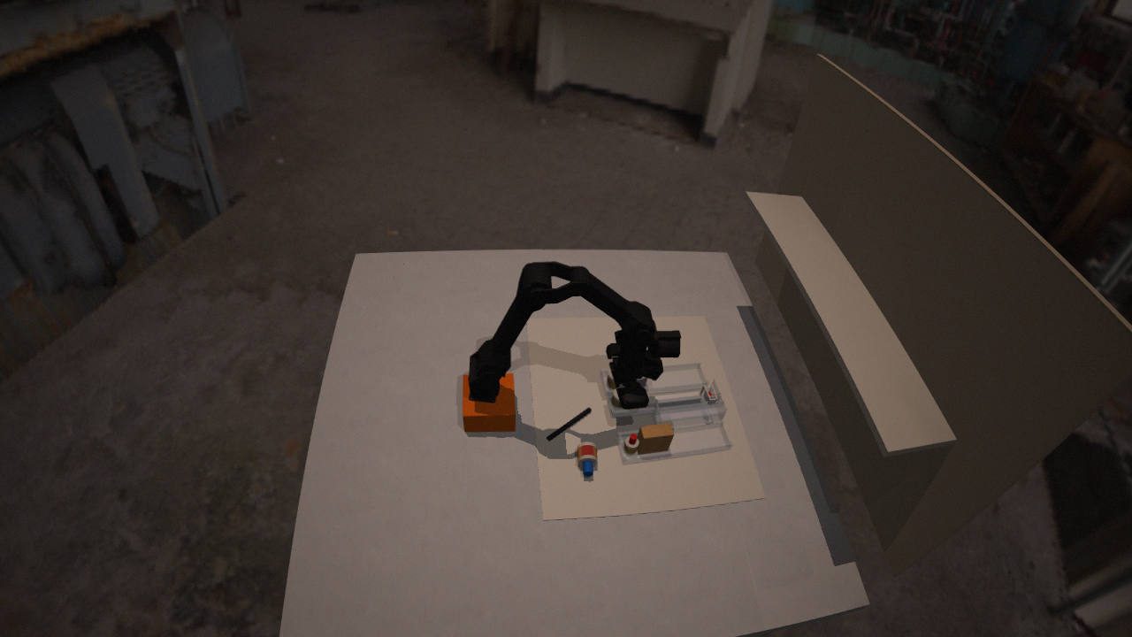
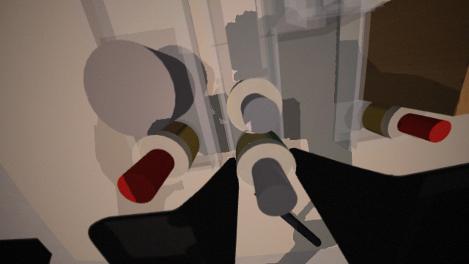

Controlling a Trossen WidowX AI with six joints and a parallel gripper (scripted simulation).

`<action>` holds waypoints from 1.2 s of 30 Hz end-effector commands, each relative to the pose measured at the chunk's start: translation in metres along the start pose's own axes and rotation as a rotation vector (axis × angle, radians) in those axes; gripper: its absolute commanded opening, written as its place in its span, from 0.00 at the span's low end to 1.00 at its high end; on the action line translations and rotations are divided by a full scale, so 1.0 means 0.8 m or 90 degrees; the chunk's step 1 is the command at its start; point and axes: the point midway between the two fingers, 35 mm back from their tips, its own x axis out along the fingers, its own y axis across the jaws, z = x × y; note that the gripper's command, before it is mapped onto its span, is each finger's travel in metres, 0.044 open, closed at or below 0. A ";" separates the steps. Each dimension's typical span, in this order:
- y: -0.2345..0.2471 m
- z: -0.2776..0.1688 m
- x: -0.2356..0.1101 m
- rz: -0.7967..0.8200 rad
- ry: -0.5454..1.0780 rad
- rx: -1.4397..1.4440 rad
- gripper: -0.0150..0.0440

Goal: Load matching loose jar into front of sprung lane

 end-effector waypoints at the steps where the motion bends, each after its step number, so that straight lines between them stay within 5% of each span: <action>1: 0.000 0.011 0.002 0.001 -0.009 0.004 0.25; 36: 0.000 0.015 -0.001 0.001 -0.009 0.004 0.25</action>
